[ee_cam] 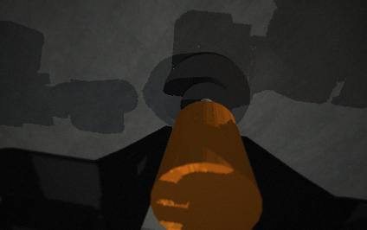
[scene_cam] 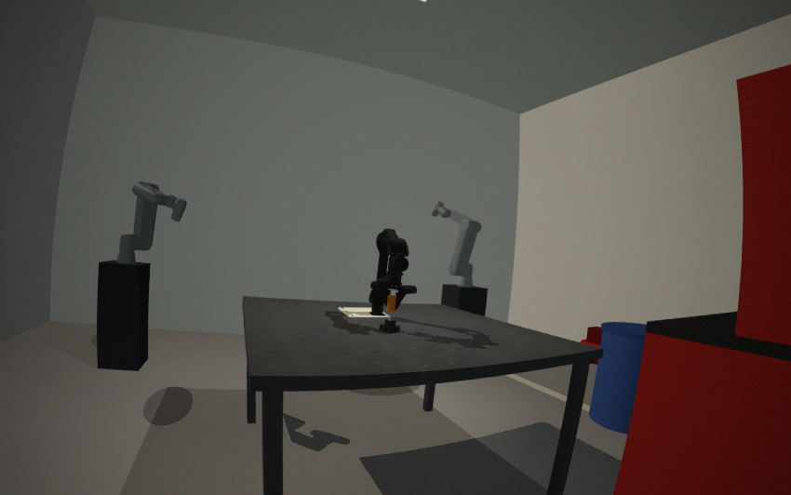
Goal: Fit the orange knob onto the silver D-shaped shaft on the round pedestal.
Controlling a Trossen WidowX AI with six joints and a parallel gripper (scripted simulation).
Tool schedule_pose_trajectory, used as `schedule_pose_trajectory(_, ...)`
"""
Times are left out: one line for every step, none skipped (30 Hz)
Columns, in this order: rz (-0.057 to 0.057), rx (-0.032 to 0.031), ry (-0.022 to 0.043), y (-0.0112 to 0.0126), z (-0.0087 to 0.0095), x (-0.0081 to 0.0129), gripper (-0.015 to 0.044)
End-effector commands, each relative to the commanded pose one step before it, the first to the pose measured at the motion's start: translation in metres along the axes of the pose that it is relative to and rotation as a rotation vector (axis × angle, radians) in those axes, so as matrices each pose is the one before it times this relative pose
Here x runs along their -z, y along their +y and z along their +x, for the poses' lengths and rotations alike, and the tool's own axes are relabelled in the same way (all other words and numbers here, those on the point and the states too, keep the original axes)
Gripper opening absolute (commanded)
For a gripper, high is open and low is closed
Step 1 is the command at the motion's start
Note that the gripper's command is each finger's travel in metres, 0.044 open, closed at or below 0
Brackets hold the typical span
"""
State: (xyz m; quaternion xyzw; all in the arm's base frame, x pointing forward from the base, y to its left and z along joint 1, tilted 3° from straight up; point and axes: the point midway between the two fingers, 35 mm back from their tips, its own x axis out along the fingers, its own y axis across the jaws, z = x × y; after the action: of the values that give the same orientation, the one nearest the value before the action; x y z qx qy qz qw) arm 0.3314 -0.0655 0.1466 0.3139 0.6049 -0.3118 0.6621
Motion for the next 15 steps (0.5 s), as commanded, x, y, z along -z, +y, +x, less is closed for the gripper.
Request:
schedule_pose_trajectory(0.1104, -0.00429, 0.00167, 0.00025, -0.00052, 0.00095, 0.0)
schedule_pose_trajectory(0.0247, 0.00002, 0.00002, -0.0002, 0.0, 0.00018, 0.0)
schedule_pose_trajectory(0.0246, 0.00003, 0.00002, -0.00025, 0.00001, 0.00019, 0.0)
schedule_pose_trajectory(0.0246, 0.00003, 0.00002, -0.00023, 0.00001, 0.00015, 0.0)
schedule_pose_trajectory(0.0252, 0.00003, 0.00002, -0.00024, 0.00001, 0.00015, 0.0)
schedule_pose_trajectory(0.0213, 0.00002, 0.00001, -0.0002, 0.00001, 0.00012, 0.0)
schedule_pose_trajectory(0.0203, 0.00001, 0.0, -0.00004, -0.00001, -0.00002, 0.0)
schedule_pose_trajectory(0.0228, 0.0, 0.0, 0.00001, -0.00001, -0.00005, 0.0)
schedule_pose_trajectory(0.0244, 0.0, -0.00001, 0.00007, -0.00001, -0.00009, 0.0)
schedule_pose_trajectory(0.0253, -0.00001, -0.00001, 0.00012, -0.00001, -0.00011, 0.0)
schedule_pose_trajectory(0.0256, -0.00001, -0.00001, 0.00016, 0.0, -0.00013, 0.0)
schedule_pose_trajectory(0.0248, -0.00001, -0.00001, 0.00018, 0.00002, -0.00013, 0.0)
schedule_pose_trajectory(0.0245, -0.00002, -0.00002, 0.00029, 0.00003, -0.00018, 0.0)
schedule_pose_trajectory(0.0203, -0.00003, -0.00002, 0.0004, 0.00001, -0.00021, 0.0)
schedule_pose_trajectory(0.0128, -0.00004, -0.00002, 0.00046, 0.00003, -0.00021, 0.0)
